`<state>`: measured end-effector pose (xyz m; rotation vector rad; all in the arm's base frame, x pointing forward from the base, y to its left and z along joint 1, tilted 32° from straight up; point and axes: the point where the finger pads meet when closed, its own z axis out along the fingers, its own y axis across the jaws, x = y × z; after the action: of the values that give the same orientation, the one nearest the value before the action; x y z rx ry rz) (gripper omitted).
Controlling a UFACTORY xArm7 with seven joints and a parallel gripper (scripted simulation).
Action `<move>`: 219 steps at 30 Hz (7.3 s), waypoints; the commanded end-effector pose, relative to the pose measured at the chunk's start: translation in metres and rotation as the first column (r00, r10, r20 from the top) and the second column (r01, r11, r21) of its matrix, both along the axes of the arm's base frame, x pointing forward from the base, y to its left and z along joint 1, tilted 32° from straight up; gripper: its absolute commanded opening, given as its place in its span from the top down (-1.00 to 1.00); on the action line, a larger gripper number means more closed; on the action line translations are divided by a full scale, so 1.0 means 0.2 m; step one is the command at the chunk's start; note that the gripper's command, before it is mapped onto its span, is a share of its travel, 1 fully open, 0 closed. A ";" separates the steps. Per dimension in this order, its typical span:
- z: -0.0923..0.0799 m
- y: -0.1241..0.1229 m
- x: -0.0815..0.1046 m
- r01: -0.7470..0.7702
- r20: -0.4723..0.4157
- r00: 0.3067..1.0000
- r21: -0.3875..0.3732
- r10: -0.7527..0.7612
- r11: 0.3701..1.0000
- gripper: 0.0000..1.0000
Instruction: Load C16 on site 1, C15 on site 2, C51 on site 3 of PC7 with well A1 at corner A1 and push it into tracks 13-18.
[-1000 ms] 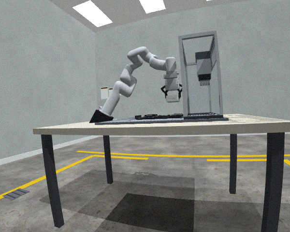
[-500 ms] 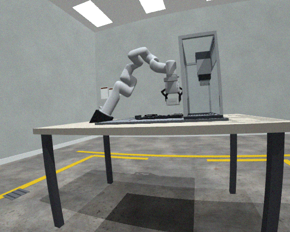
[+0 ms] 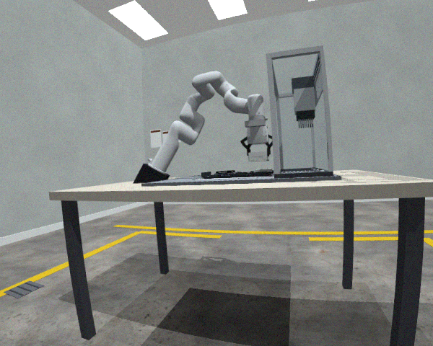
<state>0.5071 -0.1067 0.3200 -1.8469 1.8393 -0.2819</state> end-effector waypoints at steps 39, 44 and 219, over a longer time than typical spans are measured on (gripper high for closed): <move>-0.18 0.04 0.11 0.002 0.004 1.000 -0.002 -0.002 1.000 1.00; -0.17 0.04 0.11 0.002 0.004 1.000 -0.002 -0.002 1.000 1.00; 0.31 -0.08 -0.17 0.002 0.004 1.000 -0.002 -0.002 1.000 -1.00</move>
<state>0.4740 -0.1213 0.3783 -1.8463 1.8393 -0.2837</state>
